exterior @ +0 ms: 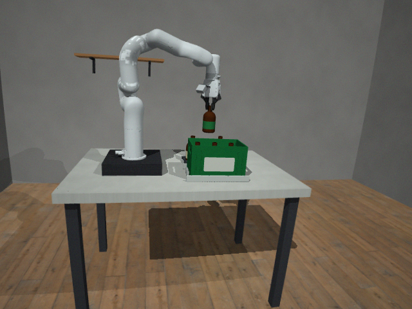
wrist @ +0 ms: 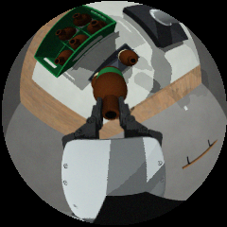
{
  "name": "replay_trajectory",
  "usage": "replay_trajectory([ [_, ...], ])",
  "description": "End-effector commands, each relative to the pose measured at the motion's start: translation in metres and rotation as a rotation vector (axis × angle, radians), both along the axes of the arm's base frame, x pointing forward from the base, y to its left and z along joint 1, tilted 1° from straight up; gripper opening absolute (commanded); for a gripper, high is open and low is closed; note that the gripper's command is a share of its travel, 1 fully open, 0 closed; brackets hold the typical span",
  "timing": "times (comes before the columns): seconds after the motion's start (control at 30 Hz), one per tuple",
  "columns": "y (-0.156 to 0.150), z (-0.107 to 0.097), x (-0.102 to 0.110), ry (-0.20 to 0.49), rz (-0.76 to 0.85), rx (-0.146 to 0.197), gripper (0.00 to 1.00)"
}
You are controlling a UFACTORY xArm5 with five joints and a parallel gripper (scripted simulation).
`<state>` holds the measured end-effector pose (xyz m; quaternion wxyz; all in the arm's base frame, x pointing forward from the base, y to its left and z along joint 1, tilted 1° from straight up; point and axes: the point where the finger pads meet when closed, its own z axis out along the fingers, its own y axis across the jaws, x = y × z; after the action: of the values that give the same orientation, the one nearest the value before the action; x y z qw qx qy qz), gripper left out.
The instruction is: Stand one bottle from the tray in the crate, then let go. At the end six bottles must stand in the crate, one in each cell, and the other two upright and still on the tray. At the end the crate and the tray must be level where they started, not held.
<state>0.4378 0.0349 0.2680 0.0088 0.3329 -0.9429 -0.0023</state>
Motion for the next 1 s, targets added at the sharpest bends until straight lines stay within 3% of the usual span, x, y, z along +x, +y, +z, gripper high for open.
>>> replay_trajectory([
  [0.0,-0.005,0.002,0.001,-0.004,0.0,0.001,0.0],
  [0.97,-0.041,0.002,0.004,-0.004,0.0,0.002,0.0],
])
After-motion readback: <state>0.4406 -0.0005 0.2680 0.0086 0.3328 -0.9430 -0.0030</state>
